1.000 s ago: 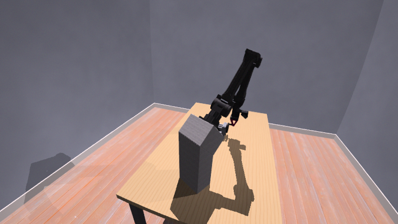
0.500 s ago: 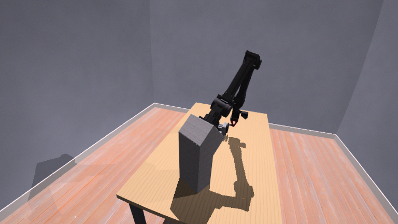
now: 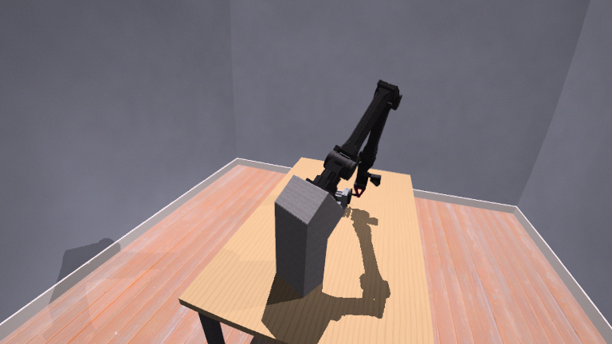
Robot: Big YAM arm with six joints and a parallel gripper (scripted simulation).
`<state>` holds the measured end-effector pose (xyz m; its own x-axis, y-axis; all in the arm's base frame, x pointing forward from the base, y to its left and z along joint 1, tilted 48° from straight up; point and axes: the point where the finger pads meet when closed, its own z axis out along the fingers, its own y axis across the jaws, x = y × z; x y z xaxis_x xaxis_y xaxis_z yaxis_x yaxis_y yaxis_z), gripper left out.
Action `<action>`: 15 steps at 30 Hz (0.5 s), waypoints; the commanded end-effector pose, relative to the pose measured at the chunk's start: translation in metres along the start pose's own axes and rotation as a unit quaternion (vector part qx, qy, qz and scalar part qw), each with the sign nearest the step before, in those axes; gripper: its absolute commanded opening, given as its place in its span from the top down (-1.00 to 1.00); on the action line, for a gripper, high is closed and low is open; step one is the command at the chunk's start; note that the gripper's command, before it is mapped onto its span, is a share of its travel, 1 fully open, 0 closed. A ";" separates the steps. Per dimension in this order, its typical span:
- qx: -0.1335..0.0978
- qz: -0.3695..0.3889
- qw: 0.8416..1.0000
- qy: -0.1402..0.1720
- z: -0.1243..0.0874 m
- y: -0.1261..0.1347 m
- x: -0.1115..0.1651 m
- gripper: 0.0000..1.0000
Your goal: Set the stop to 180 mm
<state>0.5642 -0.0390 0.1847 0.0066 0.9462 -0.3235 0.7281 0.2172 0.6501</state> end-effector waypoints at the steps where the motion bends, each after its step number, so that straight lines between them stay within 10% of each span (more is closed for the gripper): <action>1: -0.031 0.000 1.000 -0.004 0.005 0.026 -0.004 0.87; 15: -0.015 0.000 1.000 -0.005 0.029 -0.009 -0.005 0.87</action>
<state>0.5708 -0.0447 0.1681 0.0068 0.9466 -0.3224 0.7188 0.2195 0.6596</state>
